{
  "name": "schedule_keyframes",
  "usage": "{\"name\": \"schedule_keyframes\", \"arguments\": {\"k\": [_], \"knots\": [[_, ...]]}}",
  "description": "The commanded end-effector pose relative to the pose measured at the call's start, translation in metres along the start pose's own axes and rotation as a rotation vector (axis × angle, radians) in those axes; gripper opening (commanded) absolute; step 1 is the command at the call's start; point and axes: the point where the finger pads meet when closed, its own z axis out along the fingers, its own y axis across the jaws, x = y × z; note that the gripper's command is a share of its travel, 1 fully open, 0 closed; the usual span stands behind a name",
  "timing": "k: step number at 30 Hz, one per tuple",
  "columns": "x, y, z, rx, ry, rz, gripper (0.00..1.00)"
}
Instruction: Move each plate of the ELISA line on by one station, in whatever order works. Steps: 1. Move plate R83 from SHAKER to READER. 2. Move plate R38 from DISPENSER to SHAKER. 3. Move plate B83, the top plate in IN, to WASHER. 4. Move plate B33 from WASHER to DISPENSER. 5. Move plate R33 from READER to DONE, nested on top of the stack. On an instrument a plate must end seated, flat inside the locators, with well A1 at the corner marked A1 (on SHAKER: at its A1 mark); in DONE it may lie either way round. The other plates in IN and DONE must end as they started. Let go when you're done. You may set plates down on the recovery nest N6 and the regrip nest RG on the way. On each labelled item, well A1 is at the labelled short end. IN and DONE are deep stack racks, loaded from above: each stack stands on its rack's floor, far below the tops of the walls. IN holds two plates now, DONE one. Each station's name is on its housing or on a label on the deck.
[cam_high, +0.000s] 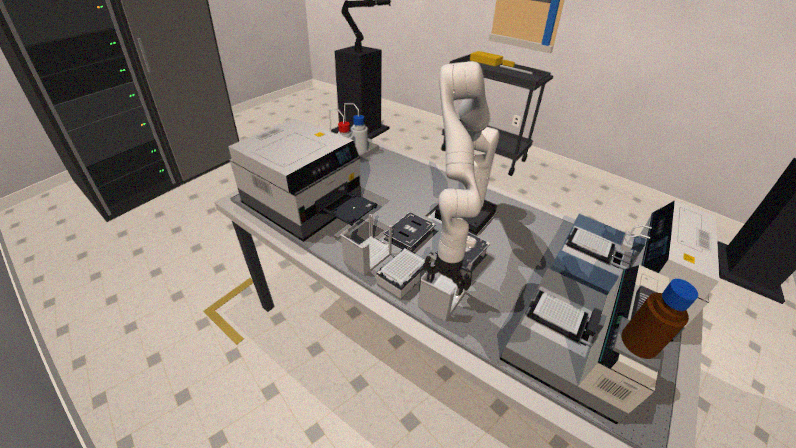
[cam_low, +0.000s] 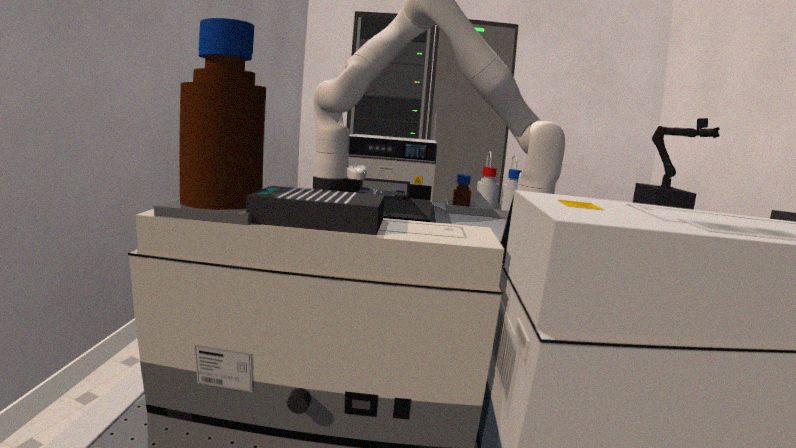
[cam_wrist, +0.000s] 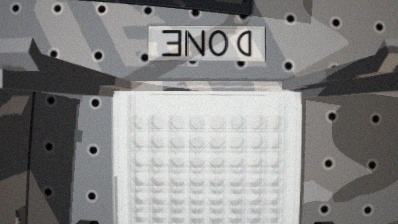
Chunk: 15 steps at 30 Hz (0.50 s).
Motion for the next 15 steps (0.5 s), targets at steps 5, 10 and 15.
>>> {"name": "schedule_keyframes", "arguments": {"k": [5, 10, 15], "knots": [[-0.003, 0.0, -0.013, -0.004, -0.004, -0.004, 1.0], [-0.003, 0.0, -0.02, -0.004, -0.004, -0.004, 1.0], [-0.002, -0.001, -0.024, -0.001, -0.004, -0.006, 1.0]]}}
